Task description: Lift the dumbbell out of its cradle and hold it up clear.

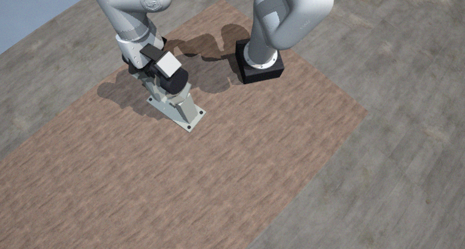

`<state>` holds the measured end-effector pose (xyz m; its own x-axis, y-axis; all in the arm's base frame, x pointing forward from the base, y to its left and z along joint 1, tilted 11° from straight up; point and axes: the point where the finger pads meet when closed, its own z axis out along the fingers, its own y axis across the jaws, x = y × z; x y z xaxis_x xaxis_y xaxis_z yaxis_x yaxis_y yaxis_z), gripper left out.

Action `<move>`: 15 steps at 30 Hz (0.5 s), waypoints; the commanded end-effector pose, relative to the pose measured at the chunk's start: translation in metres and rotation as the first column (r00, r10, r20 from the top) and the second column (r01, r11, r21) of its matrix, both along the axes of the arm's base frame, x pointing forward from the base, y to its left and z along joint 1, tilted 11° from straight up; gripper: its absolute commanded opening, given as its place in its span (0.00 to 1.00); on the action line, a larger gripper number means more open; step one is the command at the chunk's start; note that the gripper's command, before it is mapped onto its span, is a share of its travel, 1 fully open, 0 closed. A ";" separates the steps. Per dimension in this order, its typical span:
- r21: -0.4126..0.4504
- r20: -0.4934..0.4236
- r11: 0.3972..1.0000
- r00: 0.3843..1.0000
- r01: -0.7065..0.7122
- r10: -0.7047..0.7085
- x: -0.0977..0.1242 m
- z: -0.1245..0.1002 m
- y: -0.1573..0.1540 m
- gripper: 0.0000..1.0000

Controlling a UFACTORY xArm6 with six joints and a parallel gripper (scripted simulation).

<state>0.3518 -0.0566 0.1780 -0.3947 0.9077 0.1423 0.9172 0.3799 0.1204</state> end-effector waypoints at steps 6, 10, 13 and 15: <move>-0.001 0.004 1.000 1.000 0.000 0.000 -0.001 0.024 -0.004 0.00; 0.000 0.004 1.000 1.000 0.000 0.000 -0.001 0.034 -0.006 0.00; 0.000 0.004 1.000 1.000 0.000 0.000 -0.002 0.040 -0.007 0.00; 0.000 0.004 1.000 1.000 0.000 0.000 -0.002 0.040 -0.007 0.00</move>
